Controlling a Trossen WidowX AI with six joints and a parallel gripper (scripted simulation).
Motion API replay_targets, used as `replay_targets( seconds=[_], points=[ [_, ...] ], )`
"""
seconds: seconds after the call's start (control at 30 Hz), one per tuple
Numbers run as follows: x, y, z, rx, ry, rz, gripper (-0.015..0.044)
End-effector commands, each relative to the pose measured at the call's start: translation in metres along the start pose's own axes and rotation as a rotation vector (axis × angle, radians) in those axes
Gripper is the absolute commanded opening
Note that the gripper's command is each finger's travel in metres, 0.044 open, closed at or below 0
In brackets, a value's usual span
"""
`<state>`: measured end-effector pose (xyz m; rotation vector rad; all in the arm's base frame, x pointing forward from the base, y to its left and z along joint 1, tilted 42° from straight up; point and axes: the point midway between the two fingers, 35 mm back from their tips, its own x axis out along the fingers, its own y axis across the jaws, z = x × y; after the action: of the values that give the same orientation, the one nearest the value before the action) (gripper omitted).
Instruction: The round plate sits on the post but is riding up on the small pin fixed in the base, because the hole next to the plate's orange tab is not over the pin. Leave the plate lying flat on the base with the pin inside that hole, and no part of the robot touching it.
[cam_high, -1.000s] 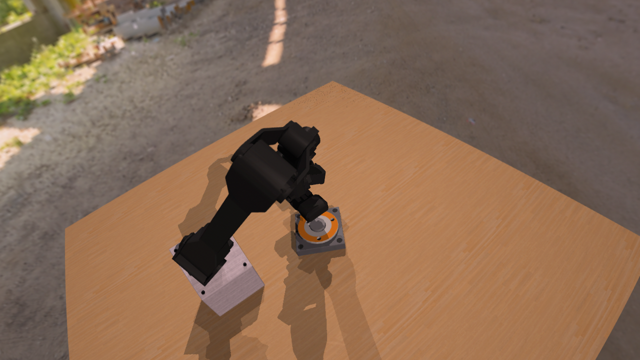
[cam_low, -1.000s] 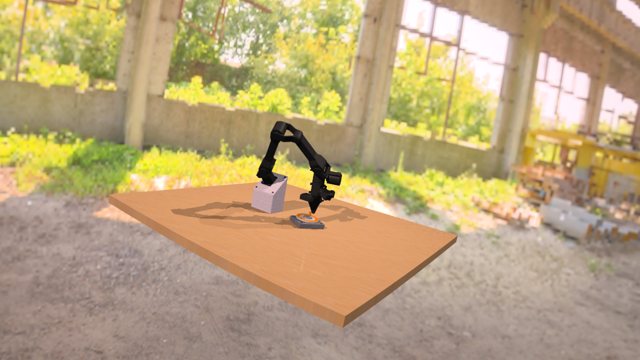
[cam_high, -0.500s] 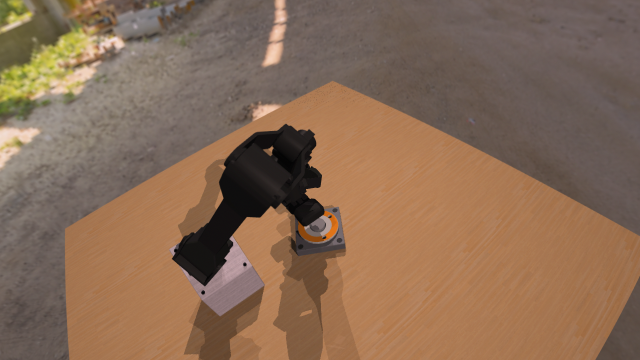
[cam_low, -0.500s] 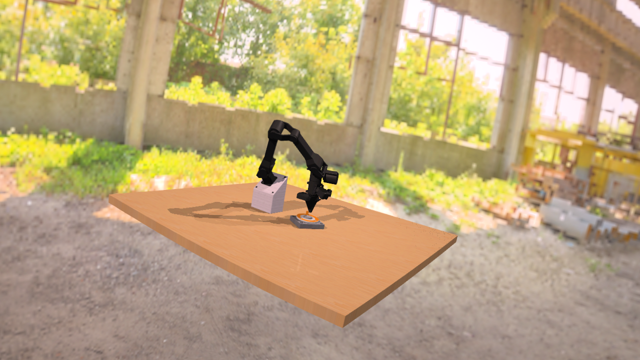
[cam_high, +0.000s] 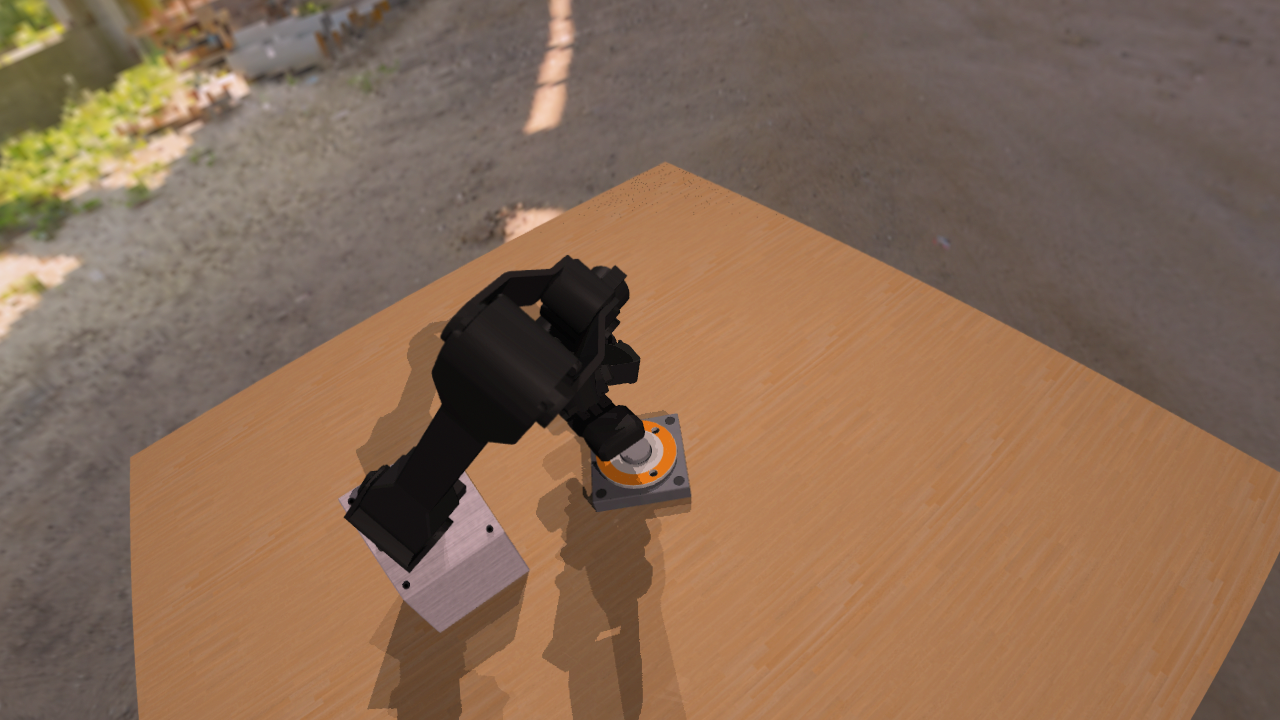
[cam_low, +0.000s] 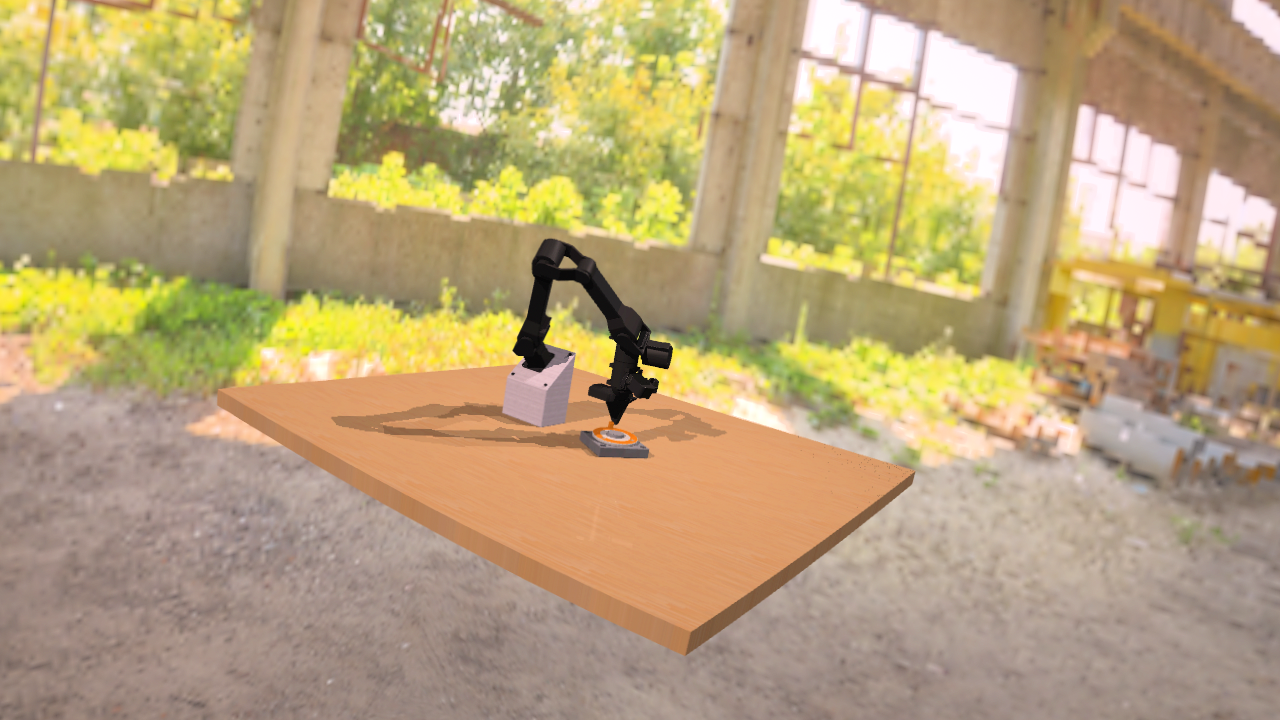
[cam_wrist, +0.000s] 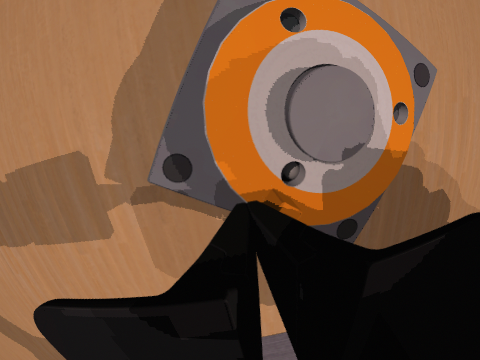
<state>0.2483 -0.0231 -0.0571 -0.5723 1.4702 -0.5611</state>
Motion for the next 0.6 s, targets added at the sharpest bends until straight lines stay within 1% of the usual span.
replay_targets(
  seconds=[0.0,0.27,0.57],
  points=[
    [0.001,-0.003,-0.003,-0.003,0.001,-0.005,0.0],
    [0.0,-0.005,-0.005,-0.003,0.001,-0.005,0.0],
    [-0.04,-0.005,-0.005,-0.003,0.002,-0.004,0.0]
  ],
)
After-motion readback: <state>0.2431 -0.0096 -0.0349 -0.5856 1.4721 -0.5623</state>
